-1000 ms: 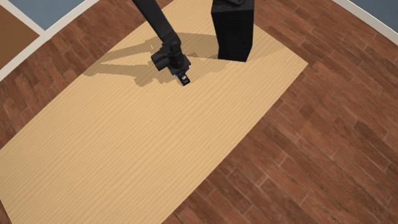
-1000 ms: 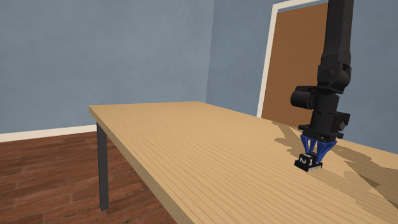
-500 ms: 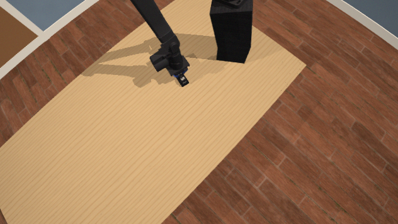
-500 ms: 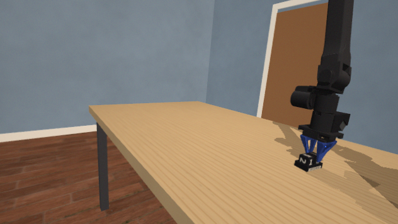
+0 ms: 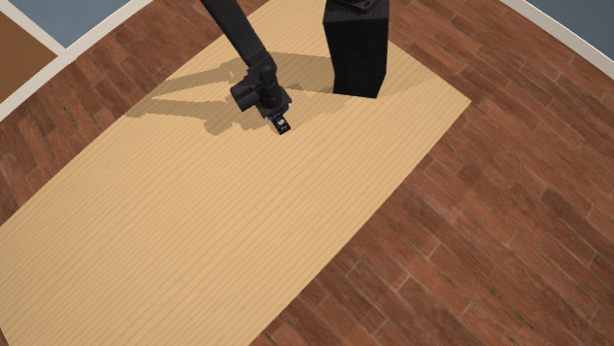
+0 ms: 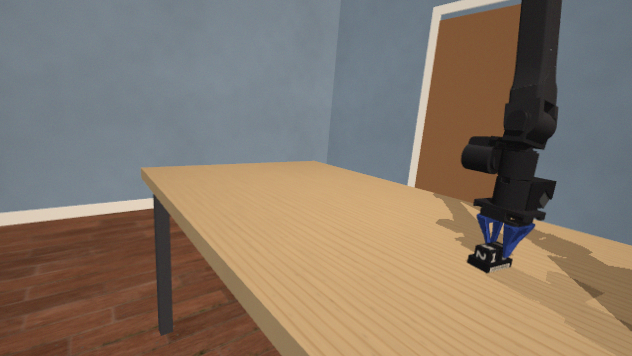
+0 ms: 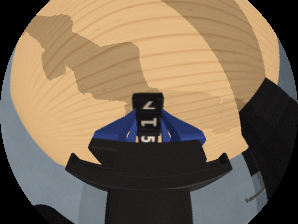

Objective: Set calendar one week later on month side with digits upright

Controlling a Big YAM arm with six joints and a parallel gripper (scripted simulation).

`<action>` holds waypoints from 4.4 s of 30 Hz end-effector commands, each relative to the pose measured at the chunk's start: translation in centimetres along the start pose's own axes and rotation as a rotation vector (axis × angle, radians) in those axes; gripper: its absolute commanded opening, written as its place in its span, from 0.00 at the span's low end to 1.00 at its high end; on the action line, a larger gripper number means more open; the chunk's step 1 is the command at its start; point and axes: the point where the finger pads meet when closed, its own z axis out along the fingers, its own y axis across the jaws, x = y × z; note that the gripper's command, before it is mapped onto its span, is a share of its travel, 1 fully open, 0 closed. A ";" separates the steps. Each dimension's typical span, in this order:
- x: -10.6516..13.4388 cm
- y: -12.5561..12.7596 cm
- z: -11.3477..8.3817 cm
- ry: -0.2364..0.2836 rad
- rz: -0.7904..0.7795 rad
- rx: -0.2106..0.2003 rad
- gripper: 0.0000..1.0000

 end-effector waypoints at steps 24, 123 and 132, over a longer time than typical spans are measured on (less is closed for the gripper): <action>-0.3 -0.2 0.4 -0.001 0.000 0.002 0.26; 0.2 0.2 -9.3 0.000 0.000 -0.004 1.00; 0.2 0.3 -11.3 0.000 -0.001 -0.011 1.00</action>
